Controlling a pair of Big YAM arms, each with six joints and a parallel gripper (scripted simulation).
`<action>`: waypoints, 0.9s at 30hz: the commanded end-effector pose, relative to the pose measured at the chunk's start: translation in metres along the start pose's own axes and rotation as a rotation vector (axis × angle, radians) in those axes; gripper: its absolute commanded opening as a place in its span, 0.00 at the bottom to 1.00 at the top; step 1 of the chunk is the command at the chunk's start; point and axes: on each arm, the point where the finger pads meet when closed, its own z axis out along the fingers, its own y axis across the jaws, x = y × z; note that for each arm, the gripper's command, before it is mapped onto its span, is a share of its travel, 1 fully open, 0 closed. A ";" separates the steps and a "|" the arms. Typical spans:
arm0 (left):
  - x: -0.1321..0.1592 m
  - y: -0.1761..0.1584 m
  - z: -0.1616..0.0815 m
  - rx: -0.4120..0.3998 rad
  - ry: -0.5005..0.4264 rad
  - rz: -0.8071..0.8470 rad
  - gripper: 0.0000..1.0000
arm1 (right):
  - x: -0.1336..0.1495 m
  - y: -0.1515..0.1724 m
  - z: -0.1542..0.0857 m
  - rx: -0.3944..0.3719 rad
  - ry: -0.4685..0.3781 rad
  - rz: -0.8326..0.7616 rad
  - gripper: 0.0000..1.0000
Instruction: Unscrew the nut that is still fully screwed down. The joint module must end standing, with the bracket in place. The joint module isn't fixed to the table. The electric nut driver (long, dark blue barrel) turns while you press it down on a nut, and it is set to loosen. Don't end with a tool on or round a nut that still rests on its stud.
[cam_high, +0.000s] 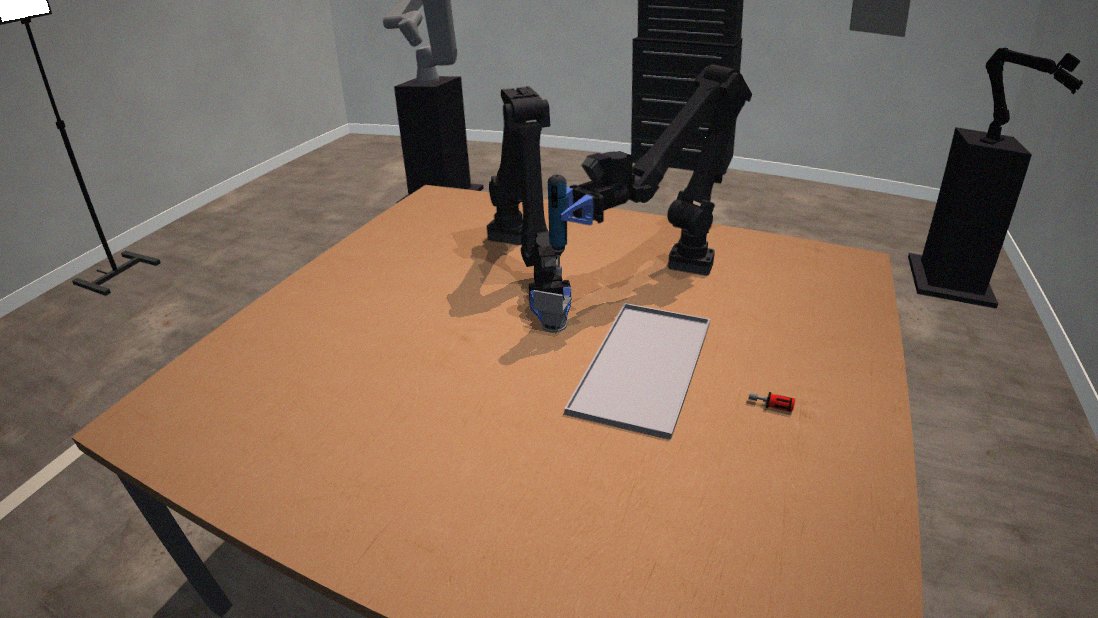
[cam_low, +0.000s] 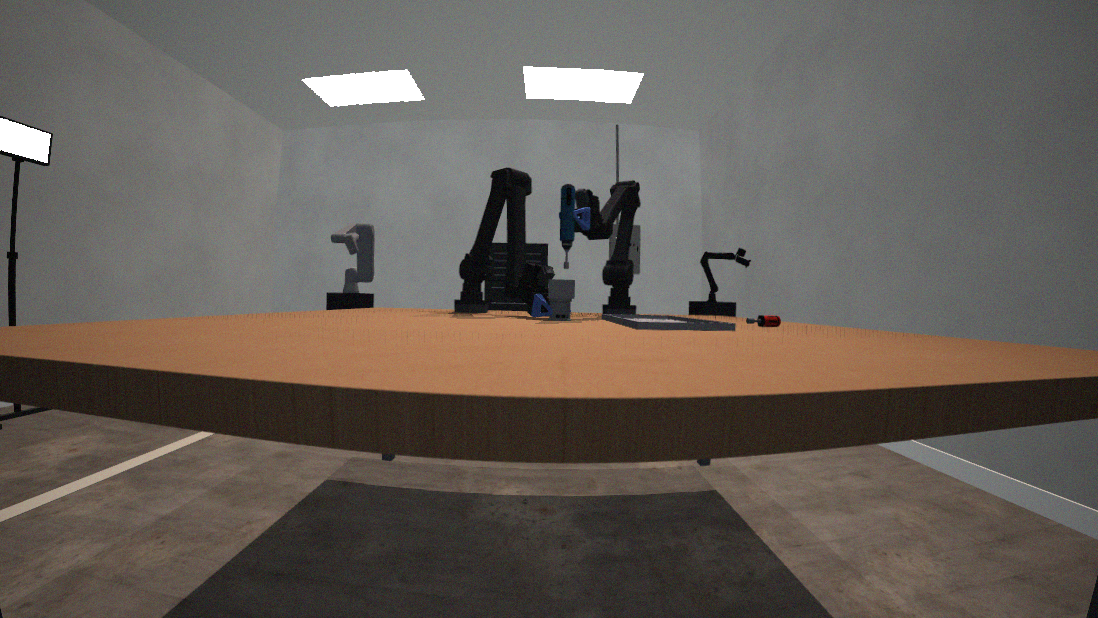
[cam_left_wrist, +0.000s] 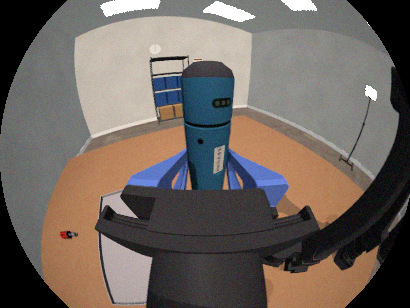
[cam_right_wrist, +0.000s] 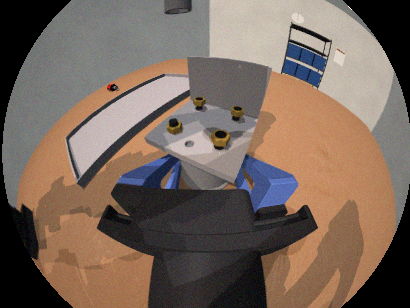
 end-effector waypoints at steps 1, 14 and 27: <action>-0.027 -0.008 -0.006 0.014 -0.083 -0.013 0.42 | 0.017 -0.001 0.000 0.003 0.040 -0.016 0.59; -0.028 -0.009 -0.007 0.017 -0.086 -0.016 0.42 | 0.017 -0.001 0.000 0.003 0.040 -0.016 0.59; -0.018 -0.010 -0.012 0.018 -0.070 -0.018 0.42 | 0.017 -0.001 0.000 0.003 0.040 -0.016 0.59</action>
